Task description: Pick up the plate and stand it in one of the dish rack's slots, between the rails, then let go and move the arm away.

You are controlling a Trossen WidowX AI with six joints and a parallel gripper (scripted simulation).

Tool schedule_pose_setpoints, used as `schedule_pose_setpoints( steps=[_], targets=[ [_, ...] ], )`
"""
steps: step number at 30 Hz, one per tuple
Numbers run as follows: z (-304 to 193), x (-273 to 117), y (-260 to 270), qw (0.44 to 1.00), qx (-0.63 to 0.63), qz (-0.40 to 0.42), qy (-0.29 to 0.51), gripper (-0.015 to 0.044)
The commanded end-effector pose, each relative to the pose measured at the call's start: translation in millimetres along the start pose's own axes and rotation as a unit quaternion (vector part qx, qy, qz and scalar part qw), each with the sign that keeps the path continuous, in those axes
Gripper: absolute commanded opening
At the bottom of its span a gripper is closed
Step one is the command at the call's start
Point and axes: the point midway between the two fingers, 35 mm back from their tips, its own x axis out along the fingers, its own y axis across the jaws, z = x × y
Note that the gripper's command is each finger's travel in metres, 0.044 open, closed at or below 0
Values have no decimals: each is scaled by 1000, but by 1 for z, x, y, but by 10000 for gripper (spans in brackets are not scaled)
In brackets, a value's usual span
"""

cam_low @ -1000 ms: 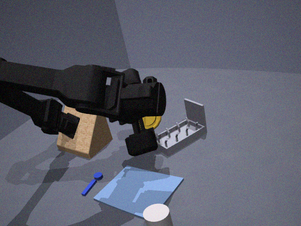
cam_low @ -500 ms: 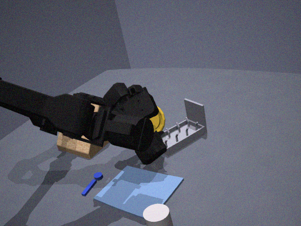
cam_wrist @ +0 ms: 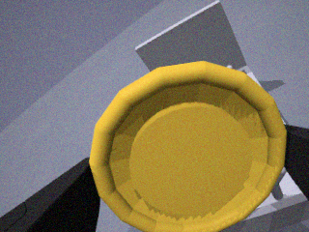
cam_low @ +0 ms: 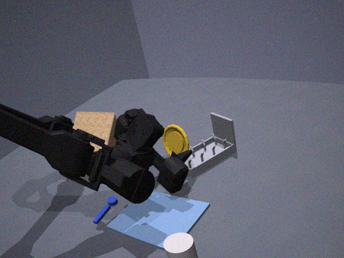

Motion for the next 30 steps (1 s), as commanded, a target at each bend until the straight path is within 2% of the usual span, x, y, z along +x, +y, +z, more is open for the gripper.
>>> schedule_pose_setpoints(
  steps=[1, 13, 23, 30],
  targets=[
    [-1, -3, -1, 999, -43, -14, -30, 0],
    [-6, -17, -6, 973, -189, -88, -101, 0],
    [-6, -17, -6, 972, -191, -89, -101, 0],
    [-2, -4, -7, 973, -188, -89, -98, 0]
  ],
)
